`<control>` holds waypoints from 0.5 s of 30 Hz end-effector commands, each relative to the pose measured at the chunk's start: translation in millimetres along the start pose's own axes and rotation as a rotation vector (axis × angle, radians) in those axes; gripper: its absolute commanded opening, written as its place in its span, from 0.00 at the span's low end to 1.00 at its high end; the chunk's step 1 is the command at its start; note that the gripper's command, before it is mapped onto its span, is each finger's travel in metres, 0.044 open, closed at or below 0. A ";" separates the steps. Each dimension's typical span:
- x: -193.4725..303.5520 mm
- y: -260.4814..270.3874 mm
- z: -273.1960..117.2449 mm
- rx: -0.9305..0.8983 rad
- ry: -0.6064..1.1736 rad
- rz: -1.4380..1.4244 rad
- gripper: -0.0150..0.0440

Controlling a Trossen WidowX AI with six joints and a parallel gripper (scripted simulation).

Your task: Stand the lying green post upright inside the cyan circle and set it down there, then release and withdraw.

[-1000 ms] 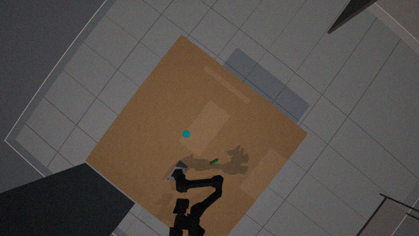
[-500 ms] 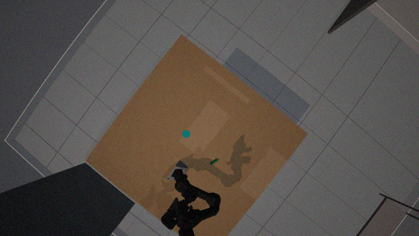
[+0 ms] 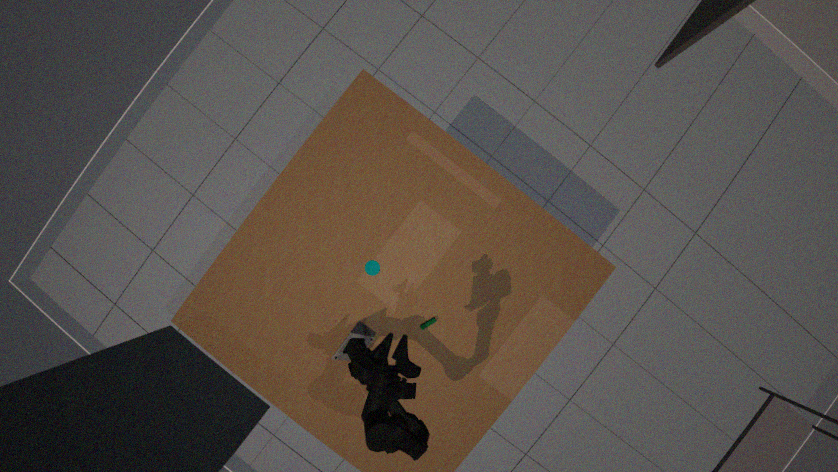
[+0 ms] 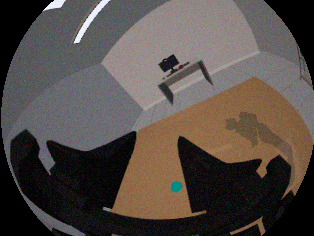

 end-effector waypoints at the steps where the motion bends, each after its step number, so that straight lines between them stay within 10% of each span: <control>1: -2.3 -27.8 23.2 0.172 0.070 -0.053 0.65; 15: 6.3 -145.3 60.4 0.712 0.432 -0.122 0.65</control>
Point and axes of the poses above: the point midway between the two fingers, 35 mm back from their tips, its own z axis out along the fingers, its own y axis across the jaws, x = y × z, the point moved 2 cm from there along -z, back along the fingers, and after that the axes turned 8 degrees about z, right-handed, at the moved point
